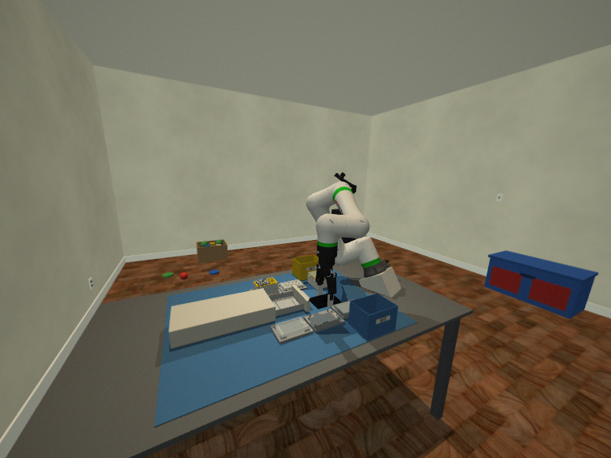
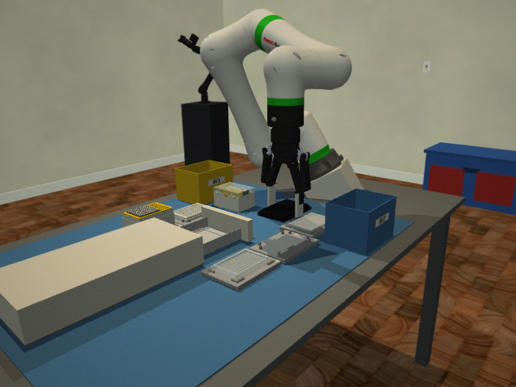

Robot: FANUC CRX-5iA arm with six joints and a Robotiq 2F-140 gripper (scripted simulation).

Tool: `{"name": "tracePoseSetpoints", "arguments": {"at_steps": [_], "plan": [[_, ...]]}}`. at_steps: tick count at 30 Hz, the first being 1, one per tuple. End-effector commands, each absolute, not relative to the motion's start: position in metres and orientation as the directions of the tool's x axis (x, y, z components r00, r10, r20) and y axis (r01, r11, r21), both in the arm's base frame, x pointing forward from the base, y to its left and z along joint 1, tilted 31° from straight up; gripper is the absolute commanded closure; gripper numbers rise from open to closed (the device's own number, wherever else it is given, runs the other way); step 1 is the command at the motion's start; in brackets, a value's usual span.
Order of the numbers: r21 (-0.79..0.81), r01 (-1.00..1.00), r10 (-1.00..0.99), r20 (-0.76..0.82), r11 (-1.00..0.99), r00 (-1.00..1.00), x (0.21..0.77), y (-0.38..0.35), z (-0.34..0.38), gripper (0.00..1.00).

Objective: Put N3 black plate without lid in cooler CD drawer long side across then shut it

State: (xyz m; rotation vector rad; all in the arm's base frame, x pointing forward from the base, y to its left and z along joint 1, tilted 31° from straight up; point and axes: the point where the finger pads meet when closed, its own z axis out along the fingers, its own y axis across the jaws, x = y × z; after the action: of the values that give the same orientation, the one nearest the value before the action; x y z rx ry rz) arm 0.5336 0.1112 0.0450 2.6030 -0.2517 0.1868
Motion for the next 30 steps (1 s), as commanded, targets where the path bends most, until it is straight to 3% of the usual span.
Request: {"name": "tracePoseSetpoints", "arguments": {"at_steps": [1,30], "plan": [[0.480,-0.213,-0.143,0.180,-0.851,0.973,0.533,0.113,0.048,1.00],[0.480,-0.213,-0.143,0.180,-0.851,0.973,0.531,0.129,0.075,1.00]]}}
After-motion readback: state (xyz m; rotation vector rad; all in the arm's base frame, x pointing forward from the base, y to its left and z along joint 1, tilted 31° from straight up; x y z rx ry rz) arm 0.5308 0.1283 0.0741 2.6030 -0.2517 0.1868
